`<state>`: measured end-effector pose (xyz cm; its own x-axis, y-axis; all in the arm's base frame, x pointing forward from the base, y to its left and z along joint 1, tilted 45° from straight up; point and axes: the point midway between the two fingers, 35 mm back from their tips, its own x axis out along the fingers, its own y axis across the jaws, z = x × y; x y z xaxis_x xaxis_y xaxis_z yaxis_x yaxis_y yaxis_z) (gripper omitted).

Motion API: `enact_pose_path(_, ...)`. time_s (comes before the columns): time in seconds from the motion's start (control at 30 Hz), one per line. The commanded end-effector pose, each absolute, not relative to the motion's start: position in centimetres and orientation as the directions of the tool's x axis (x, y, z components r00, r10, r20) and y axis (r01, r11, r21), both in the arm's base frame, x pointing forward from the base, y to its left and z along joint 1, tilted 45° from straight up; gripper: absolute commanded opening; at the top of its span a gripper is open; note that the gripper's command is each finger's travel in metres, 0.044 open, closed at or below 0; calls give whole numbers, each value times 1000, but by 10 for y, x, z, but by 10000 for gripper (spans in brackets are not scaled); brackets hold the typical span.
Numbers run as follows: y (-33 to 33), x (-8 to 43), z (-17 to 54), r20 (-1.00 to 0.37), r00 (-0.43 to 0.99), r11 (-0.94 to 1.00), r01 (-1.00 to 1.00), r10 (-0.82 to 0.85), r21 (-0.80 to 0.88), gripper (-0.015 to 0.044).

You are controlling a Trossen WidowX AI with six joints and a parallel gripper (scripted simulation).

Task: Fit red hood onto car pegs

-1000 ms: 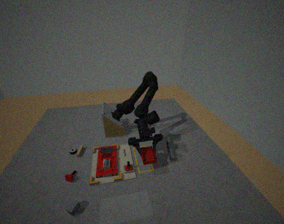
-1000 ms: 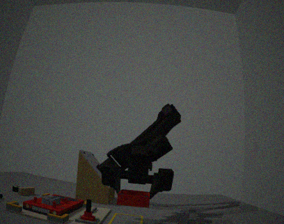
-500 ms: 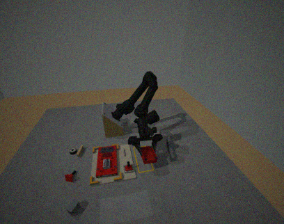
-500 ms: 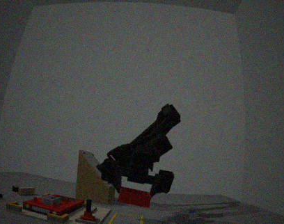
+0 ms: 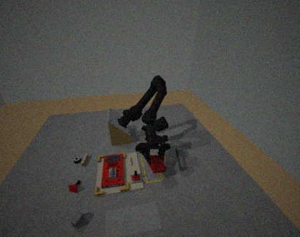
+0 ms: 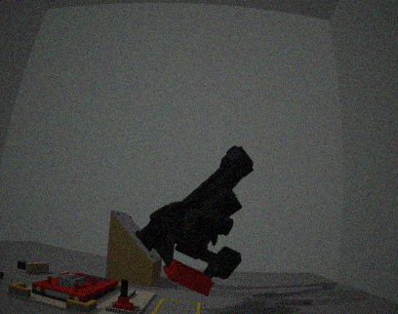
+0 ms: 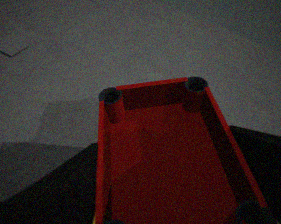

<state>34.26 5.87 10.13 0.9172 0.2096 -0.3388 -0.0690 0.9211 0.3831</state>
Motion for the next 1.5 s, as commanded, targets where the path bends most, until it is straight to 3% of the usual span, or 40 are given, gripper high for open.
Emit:
enact_pose_path(0.0,59,343,101,-337,918,946,-101,208,308,0)
enact_pose_path(0.73,59,343,101,-337,918,961,-257,208,-107,0)
enact_pose_path(1.47,59,343,101,-337,918,786,-362,208,-501,0)
